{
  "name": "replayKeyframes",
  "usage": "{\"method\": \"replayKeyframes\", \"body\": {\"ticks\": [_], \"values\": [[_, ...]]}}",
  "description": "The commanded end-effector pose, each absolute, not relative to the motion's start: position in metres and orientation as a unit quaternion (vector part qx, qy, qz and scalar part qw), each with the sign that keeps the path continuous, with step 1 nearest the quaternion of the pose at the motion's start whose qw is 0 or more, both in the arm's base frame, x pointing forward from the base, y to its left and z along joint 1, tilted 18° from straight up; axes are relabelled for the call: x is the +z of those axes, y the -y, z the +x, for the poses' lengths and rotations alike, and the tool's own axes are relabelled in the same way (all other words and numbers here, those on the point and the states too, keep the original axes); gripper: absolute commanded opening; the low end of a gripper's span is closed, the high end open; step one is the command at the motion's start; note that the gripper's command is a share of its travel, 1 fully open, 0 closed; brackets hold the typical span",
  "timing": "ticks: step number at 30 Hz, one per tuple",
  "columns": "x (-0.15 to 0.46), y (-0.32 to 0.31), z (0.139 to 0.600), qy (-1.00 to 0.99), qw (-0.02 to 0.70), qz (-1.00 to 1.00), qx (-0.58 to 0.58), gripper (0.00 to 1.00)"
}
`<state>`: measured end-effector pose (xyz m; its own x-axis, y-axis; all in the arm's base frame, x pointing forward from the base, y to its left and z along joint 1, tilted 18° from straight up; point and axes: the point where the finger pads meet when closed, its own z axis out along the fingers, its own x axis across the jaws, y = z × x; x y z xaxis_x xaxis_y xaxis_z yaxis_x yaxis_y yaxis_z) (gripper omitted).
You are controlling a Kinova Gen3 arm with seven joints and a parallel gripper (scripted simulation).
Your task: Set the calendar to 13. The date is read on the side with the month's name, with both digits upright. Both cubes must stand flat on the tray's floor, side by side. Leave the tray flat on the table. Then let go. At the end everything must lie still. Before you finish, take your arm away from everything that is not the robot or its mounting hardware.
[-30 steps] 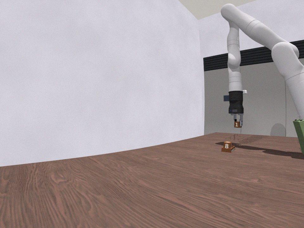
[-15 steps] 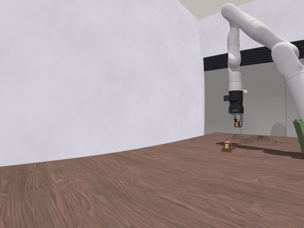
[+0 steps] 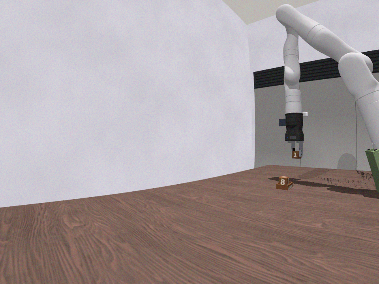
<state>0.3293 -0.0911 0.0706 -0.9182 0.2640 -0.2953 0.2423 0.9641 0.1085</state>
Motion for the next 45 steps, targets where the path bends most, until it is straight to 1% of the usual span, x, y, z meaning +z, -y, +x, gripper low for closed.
{"method": "replayKeyframes", "body": {"ticks": [1,22,45], "values": [[0.071,0.091,0.330,-0.979,0.156,0.129,0.035,0.60],[0.072,0.092,0.332,-0.981,0.159,0.104,0.027,0.60],[0.075,0.094,0.343,-0.985,0.170,0.018,0.004,0.60]]}}
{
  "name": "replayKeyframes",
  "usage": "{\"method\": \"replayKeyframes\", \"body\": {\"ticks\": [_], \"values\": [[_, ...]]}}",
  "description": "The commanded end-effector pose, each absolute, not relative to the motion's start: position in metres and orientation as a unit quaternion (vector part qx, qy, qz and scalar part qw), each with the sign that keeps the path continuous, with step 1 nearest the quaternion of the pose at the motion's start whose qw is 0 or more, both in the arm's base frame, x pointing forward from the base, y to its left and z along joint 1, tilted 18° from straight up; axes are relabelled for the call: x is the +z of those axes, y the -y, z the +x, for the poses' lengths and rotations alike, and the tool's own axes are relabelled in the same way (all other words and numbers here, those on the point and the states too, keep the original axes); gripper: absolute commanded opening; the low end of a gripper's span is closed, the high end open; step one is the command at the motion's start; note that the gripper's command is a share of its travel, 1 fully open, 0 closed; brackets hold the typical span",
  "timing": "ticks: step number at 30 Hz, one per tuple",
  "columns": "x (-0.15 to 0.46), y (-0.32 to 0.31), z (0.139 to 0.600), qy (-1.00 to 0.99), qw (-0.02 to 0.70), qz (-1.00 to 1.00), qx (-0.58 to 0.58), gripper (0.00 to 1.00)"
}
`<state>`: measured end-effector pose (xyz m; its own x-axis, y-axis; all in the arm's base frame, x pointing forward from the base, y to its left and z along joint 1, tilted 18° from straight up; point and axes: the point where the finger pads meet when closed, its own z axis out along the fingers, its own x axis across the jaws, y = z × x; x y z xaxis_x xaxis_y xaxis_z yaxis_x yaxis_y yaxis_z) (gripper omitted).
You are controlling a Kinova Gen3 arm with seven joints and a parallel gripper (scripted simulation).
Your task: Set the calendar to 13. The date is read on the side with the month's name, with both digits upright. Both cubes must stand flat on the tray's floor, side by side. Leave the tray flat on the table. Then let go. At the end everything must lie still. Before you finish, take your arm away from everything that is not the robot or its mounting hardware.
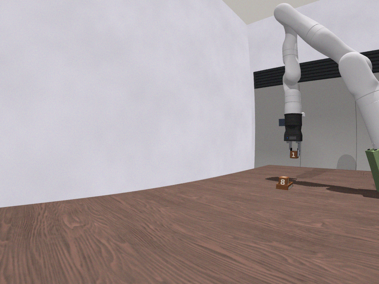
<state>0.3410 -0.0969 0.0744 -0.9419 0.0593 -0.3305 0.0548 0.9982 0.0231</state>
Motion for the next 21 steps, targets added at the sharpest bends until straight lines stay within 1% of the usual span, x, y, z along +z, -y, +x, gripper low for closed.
{"method": "replayKeyframes", "body": {"ticks": [1,21], "values": [[0.075,0.094,0.344,-0.985,0.171,0.012,0.003,0.60],[0.081,0.090,0.360,-0.976,0.184,-0.113,-0.027,0.60]]}}
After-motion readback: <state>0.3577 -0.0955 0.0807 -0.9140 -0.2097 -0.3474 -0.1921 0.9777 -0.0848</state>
